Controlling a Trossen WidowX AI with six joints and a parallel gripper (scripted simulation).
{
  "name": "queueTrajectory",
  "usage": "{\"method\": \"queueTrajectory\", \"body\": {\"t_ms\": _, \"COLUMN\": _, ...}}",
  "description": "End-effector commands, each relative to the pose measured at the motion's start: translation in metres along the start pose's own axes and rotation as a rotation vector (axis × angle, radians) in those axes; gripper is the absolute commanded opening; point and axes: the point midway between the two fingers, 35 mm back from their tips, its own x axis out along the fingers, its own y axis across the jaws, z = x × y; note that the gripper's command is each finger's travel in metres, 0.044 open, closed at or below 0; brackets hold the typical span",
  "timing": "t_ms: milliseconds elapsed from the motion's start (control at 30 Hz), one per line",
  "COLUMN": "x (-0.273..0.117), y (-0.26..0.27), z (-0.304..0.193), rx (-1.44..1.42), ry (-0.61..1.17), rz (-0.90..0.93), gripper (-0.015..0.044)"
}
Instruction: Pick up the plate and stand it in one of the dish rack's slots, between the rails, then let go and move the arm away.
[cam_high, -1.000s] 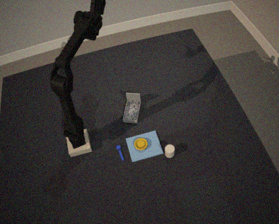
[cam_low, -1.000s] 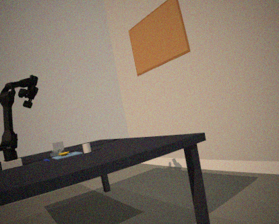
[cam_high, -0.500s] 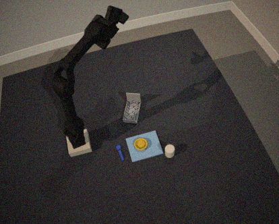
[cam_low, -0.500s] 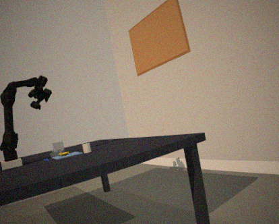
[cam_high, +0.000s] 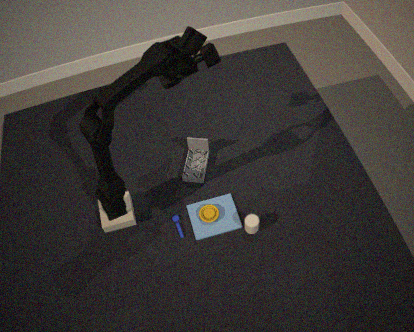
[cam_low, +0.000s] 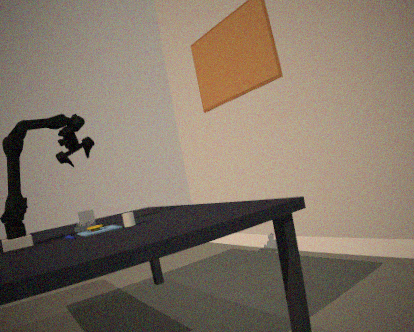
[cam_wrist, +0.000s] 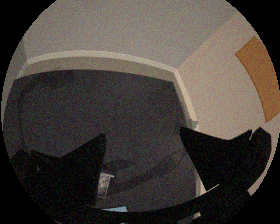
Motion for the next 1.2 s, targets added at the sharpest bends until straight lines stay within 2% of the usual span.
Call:
{"method": "queueTrajectory", "body": {"t_ms": 0, "x": -0.005, "y": -0.006, "z": -0.035, "rx": 0.137, "ry": 0.087, "rz": -0.012, "gripper": 0.04}}
{"method": "queueTrajectory", "body": {"t_ms": 567, "x": -0.04, "y": -0.006, "z": -0.154, "rx": 0.64, "ry": 0.376, "rz": -0.08, "gripper": 0.04}}
{"method": "queueTrajectory", "body": {"t_ms": 1167, "x": -0.096, "y": 0.031, "z": -0.261, "rx": 1.179, "ry": 0.666, "rz": -0.177, "gripper": 0.04}}
